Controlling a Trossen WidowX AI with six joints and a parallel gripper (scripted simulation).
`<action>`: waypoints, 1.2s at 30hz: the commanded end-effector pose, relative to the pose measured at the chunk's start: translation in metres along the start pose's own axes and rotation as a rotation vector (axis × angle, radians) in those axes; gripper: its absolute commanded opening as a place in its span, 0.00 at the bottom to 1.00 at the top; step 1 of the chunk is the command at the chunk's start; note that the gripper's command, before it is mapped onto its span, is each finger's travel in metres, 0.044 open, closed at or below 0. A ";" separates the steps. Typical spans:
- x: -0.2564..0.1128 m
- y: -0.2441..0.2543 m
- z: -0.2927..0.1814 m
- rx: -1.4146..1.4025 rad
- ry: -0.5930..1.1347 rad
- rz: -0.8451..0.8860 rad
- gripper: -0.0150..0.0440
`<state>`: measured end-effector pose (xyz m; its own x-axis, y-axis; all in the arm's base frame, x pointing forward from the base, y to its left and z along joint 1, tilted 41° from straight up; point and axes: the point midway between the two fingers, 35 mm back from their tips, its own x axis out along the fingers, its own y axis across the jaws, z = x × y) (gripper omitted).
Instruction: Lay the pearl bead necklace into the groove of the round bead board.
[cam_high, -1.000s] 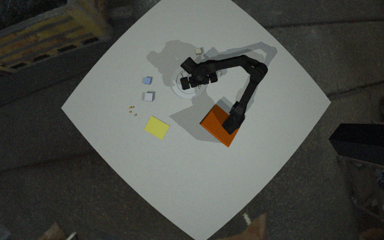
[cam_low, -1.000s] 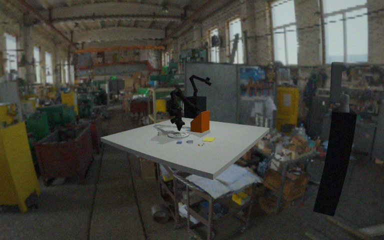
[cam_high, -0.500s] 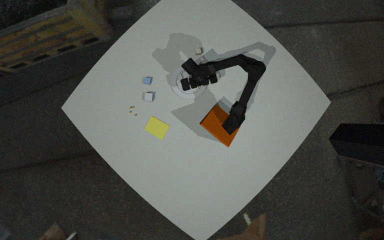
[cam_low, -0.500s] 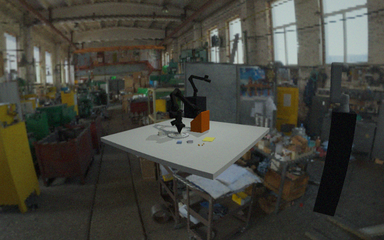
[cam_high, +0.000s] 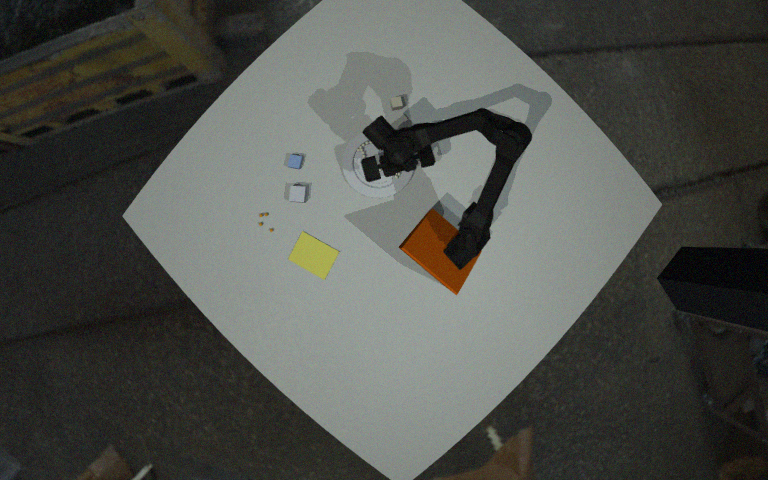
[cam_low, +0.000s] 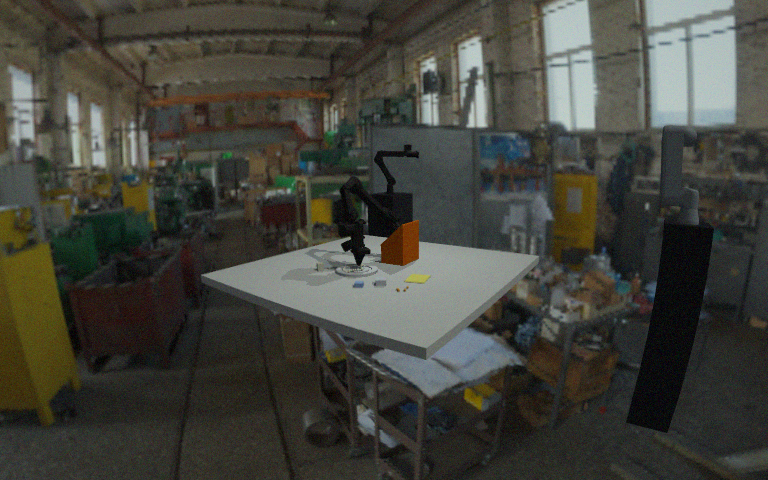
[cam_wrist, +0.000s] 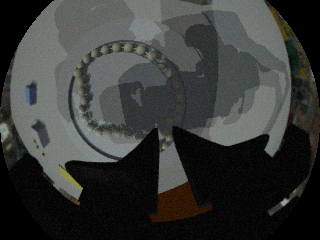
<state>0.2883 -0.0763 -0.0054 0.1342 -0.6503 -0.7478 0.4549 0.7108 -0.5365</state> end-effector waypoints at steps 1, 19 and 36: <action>0.000 0.000 0.000 0.001 -0.001 0.000 0.25; 0.000 0.000 0.000 0.001 -0.001 0.000 0.25; -0.006 0.001 -0.001 -0.008 0.002 0.000 0.25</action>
<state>0.2864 -0.0741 -0.0040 0.1267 -0.6503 -0.7491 0.4450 0.7122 -0.5430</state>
